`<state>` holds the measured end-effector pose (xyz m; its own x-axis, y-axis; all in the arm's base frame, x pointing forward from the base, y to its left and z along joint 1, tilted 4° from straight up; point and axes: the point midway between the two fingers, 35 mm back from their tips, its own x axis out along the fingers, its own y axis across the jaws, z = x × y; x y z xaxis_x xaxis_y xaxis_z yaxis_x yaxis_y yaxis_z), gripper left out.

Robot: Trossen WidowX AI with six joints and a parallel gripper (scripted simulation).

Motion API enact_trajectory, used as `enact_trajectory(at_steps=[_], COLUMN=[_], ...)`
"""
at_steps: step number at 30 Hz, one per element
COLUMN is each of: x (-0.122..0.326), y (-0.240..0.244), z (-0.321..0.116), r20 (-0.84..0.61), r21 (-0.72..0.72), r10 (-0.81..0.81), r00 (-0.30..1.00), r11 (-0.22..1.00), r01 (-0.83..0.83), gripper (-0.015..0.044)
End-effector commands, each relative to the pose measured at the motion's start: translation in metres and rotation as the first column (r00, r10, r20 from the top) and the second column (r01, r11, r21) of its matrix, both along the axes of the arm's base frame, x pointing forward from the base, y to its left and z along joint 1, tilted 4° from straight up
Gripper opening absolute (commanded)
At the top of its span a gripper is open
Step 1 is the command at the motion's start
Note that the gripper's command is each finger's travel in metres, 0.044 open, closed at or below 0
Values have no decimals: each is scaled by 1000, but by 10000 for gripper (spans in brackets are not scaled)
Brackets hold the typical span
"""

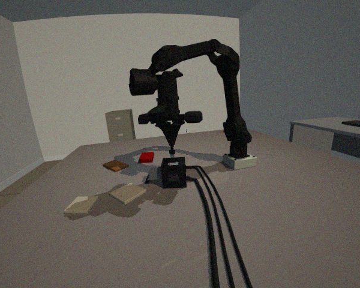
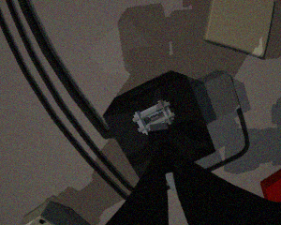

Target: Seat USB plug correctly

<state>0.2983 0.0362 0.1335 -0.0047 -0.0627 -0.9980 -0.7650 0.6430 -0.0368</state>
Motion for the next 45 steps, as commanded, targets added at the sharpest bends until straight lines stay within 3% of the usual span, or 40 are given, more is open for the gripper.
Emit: enact_trajectory(at_steps=[1, 21, 45], x=[0, 0, 0], y=[0, 0, 0], z=[0, 0, 0], r20=[7, 38, 63], r21=[0, 9, 39], r10=[-127, -605, -956], r00=[992, 796, 287], r11=[992, 796, 290], r01=[127, 605, 956], gripper=[0, 0, 0])
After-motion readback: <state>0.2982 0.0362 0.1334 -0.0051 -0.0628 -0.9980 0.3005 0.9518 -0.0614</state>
